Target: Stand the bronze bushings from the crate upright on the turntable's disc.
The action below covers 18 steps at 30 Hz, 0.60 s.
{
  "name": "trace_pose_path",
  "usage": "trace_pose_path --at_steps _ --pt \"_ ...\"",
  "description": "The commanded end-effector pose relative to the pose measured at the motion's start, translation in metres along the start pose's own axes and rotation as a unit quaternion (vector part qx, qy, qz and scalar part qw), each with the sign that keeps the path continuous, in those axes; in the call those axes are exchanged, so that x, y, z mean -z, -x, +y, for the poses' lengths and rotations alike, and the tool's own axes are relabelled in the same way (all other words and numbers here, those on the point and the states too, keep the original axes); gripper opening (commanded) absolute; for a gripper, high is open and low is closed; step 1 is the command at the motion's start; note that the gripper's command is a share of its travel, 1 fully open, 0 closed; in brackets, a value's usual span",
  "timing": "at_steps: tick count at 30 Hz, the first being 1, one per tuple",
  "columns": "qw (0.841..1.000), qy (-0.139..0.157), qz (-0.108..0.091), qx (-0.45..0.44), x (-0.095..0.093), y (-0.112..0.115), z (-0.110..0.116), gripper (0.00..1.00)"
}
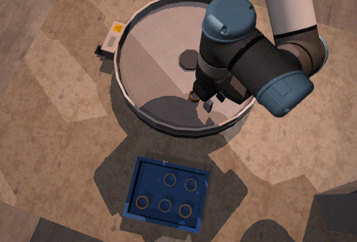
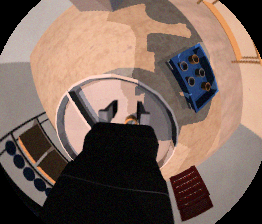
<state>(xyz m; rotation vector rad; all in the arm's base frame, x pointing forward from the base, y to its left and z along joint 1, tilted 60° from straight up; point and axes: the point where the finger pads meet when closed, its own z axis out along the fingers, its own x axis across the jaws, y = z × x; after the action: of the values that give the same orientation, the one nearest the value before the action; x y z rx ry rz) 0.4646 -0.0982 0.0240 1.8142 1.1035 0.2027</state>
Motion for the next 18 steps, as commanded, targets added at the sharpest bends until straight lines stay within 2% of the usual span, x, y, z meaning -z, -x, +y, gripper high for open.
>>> trace_pose_path --at_steps 1,13,15,18 --pt "1.0 0.007 -0.006 -0.006 -0.002 -0.035 -0.021 0.76" --pt "1.0 0.007 -0.006 -0.006 -0.004 -0.141 -0.101 0.76" --pt "1.0 0.007 -0.006 -0.006 -0.004 -0.141 -0.101 0.76" --pt "1.0 0.007 -0.006 -0.006 -0.004 -0.17 -0.124 0.76"
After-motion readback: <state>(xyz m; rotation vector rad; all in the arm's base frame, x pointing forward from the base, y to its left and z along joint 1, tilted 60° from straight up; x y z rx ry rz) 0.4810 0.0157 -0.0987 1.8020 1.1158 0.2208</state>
